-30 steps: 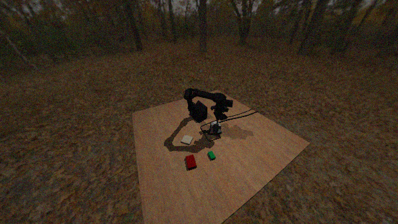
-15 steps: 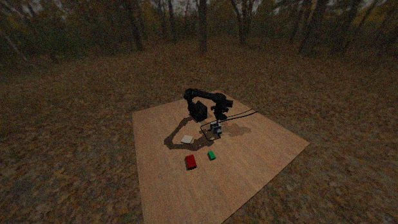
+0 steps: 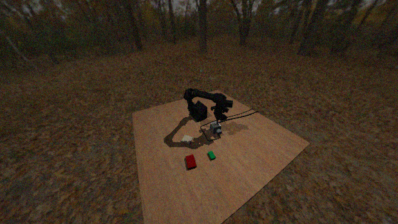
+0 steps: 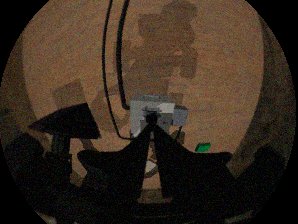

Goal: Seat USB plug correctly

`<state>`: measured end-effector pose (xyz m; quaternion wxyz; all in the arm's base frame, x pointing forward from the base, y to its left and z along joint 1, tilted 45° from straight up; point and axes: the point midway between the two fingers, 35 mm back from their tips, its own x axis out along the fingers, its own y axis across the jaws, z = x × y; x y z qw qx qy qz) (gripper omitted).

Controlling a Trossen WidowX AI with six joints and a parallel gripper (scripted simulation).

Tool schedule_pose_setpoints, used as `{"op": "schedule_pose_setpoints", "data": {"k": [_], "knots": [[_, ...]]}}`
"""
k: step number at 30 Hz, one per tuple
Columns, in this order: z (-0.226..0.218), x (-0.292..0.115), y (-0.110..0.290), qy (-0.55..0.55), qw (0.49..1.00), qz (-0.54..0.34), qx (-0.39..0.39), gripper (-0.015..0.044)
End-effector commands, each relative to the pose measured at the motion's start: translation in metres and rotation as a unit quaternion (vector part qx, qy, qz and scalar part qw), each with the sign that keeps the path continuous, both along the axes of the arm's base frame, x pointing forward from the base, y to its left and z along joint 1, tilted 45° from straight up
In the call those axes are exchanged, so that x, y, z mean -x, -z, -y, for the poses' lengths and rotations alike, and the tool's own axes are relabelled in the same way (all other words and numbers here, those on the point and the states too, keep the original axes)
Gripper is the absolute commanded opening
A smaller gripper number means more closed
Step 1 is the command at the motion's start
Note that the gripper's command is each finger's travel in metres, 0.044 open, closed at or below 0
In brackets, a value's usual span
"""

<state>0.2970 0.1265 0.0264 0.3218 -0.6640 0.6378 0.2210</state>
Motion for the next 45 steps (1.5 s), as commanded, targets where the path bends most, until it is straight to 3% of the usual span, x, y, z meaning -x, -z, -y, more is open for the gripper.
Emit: {"op": "schedule_pose_setpoints", "data": {"k": [1, 45], "knots": [[0.0003, -0.0006, 0.0001, -0.002, 1.000, 0.001, 0.000, 0.0000], [0.0040, -0.0011, 0.0039, -0.002, 1.000, 0.001, 0.001, 0.0000]]}}
